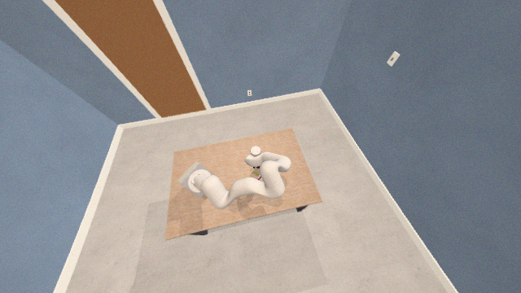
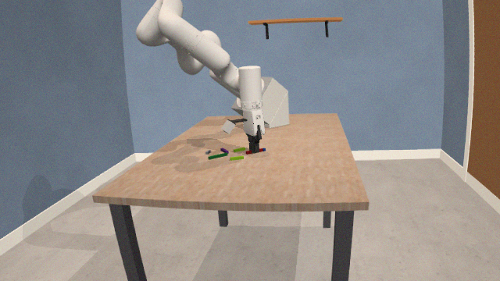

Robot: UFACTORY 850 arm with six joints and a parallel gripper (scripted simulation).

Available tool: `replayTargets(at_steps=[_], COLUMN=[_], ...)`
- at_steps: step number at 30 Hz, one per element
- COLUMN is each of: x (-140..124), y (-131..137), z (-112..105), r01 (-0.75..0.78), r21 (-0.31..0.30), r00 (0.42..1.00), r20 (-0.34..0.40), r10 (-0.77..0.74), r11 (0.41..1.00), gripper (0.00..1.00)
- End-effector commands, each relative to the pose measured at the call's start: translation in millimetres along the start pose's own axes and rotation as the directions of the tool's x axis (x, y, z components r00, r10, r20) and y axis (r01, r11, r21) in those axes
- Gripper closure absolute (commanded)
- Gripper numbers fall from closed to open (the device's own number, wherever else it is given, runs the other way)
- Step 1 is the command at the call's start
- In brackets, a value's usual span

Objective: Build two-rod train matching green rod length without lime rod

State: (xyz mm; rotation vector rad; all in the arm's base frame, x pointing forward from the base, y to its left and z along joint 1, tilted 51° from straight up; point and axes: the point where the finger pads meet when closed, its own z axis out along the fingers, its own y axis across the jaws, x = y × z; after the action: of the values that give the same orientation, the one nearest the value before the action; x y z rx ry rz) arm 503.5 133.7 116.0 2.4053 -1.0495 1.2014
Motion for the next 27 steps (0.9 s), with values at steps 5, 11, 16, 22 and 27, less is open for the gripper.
replayTargets(at_steps=[5,11,16,22,27], x=[0.0,0.0,0.0,0.0,0.0], y=[-0.5,-0.5,-0.5,-0.5,-0.5], z=[-0.4,-0.4,-0.4,-0.4,-0.4], r01=[0.000,0.000,0.000,0.000,0.000], r21=[0.001,0.001,0.001,0.001,0.001], r00=[1.000,1.000,1.000,1.000,1.000], r20=[0.000,0.000,0.000,0.000,0.000], r10=[0.000,0.000,0.000,0.000,0.000], r11=[1.000,1.000,1.000,1.000,1.000], gripper=[0.92,0.84,0.80,0.76,0.76])
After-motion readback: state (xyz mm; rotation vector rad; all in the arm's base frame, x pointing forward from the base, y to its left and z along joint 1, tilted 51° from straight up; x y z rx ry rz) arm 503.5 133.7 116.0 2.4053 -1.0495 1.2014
